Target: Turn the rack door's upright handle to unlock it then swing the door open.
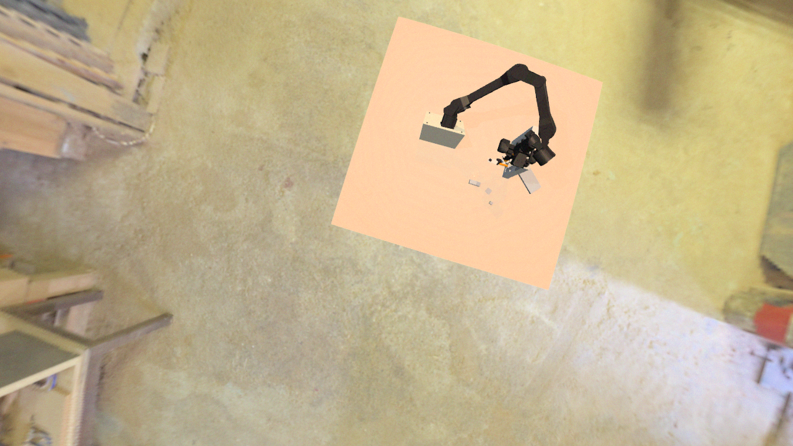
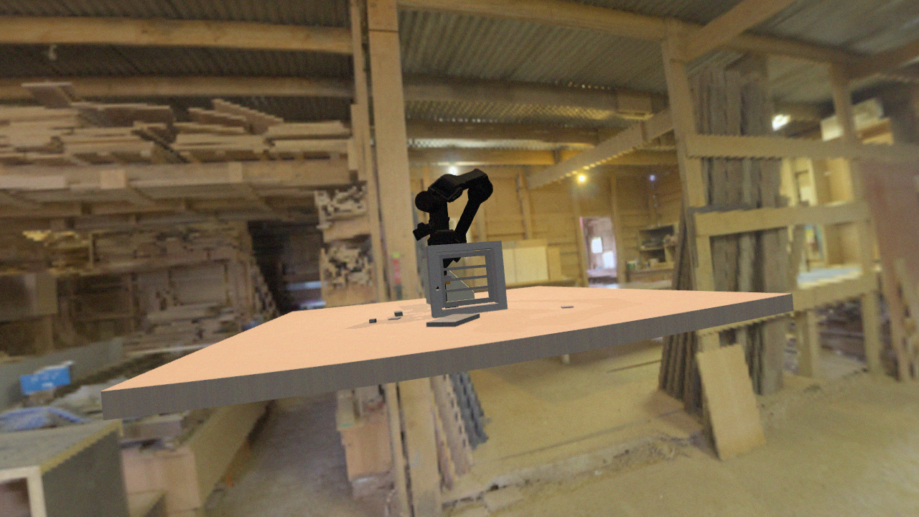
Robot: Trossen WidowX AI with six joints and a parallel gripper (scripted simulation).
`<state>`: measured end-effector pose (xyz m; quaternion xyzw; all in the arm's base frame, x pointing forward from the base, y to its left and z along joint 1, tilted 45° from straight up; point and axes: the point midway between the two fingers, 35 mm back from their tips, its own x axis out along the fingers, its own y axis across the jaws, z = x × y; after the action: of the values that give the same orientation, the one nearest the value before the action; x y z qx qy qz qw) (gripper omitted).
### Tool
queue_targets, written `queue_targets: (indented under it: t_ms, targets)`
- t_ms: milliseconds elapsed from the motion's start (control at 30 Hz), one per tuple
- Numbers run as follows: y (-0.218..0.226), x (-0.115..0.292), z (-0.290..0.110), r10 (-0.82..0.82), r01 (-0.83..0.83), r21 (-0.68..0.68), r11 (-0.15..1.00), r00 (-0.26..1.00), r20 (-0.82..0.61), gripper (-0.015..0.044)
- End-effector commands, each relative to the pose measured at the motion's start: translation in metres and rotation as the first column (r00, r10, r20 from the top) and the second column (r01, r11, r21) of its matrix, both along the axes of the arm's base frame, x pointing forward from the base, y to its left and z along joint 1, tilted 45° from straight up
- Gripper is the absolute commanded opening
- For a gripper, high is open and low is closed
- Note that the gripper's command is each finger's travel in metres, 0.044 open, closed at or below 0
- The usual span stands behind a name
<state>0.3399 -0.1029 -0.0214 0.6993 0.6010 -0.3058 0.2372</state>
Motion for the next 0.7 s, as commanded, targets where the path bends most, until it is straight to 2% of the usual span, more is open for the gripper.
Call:
queue_targets:
  t_ms: [0, 100, 433, 667]
  targets:
    - [0.0007, 0.0002, 0.0001, -0.148, 0.152, 0.011, 0.988, 0.978, -0.146, 0.001]
    - [0.0007, 0.0002, 0.0001, -0.197, 0.203, 0.009, 0.979, 0.96, -0.197, 0.001]
    - [0.0007, 0.0002, 0.0001, -0.197, 0.203, 0.009, 0.979, 0.96, -0.197, 0.001]
    - [0.0007, 0.0002, 0.0001, -0.197, 0.203, 0.009, 0.979, 0.96, -0.197, 0.0193]
